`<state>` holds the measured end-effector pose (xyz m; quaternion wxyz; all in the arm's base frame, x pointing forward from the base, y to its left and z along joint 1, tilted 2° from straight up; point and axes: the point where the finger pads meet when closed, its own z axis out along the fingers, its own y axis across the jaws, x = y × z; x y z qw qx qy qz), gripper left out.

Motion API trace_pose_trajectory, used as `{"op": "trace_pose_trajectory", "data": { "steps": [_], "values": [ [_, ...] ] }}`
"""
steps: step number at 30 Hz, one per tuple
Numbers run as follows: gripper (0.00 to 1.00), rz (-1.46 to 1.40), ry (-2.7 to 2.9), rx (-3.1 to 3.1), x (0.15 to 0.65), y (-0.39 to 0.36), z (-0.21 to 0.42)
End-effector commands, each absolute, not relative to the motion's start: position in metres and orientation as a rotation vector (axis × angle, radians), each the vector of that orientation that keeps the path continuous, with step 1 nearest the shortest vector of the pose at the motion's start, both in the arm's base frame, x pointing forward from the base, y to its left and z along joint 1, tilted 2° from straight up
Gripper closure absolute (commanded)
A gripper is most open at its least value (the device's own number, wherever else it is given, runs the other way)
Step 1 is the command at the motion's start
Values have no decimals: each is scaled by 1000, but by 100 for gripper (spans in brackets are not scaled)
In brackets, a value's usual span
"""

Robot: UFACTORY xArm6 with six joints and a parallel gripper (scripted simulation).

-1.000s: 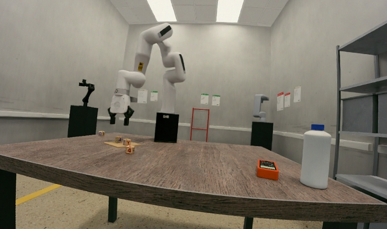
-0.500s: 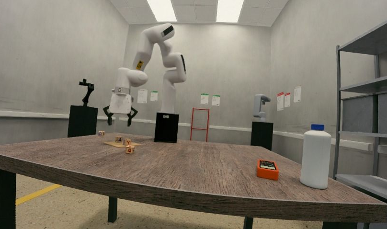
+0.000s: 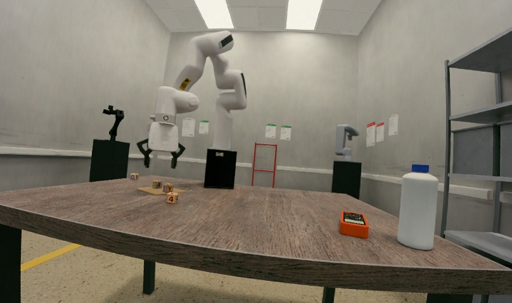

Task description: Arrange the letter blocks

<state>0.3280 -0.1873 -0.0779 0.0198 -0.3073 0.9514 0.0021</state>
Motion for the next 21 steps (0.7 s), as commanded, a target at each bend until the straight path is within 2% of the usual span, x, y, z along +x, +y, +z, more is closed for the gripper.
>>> {"op": "trace_pose_trajectory", "data": {
  "steps": [1,21],
  "values": [
    [0,6,2870,-1151,341,-179,-77],
    [0,-21,2404,-1964,386,-135,-77]
  ]
}}
